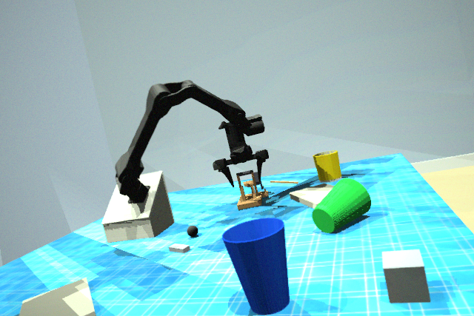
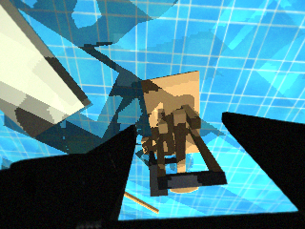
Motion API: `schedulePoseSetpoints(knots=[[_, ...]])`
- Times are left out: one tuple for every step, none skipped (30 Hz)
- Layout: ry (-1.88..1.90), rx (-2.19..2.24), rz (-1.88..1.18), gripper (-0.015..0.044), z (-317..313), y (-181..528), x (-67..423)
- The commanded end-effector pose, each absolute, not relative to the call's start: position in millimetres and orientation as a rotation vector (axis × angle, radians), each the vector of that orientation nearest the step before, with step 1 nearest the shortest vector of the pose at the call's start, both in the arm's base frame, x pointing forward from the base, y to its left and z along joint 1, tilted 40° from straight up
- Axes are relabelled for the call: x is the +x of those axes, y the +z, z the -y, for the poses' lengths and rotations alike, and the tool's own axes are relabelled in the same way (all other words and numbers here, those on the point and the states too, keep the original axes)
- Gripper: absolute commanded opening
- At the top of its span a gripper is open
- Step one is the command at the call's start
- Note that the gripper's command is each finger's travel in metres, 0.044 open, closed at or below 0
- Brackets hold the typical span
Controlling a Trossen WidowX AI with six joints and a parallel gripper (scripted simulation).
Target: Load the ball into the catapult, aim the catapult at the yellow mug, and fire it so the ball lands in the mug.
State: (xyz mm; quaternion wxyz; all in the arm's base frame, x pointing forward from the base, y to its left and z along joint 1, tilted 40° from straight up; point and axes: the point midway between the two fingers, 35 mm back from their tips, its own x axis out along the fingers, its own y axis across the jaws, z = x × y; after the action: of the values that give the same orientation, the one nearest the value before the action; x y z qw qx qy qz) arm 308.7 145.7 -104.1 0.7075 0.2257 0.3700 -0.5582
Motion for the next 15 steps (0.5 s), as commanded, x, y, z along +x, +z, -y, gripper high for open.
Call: schedulePoseSetpoints(knots=[[-1.241,0.492,-0.822,0.044,-139.9,-110.5,308.1],[-1.241,0.492,-0.822,0.044,-138.9,-111.8,308.3],[-1.241,0.491,-0.822,0.044,-137.9,-113.0,308.5],[-1.241,0.491,-0.822,0.044,-136.8,-114.3,308.7],[-1.241,0.491,-0.822,0.044,-135.8,-115.6,308.9],[-1.241,0.491,-0.822,0.044,-134.7,-116.8,309.0],[-1.241,0.491,-0.822,0.044,-133.7,-118.0,309.2],[-1.241,0.491,-0.822,0.044,-132.6,-119.3,309.3],[-1.241,0.491,-0.822,0.044,-131.6,-120.5,309.5],[-1.241,0.491,-0.822,0.044,-130.5,-121.8,309.6],[-1.241,0.491,-0.822,0.044,-129.5,-123.0,309.7],[-1.241,0.491,-0.822,0.044,-128.4,-124.2,309.9],[-1.241,0.491,-0.821,0.044,-127.3,-125.4,310.0],[-1.241,0.491,-0.821,0.044,-126.3,-126.6,310.1],[-1.241,0.491,-0.821,0.044,-125.2,-127.9,310.2]])
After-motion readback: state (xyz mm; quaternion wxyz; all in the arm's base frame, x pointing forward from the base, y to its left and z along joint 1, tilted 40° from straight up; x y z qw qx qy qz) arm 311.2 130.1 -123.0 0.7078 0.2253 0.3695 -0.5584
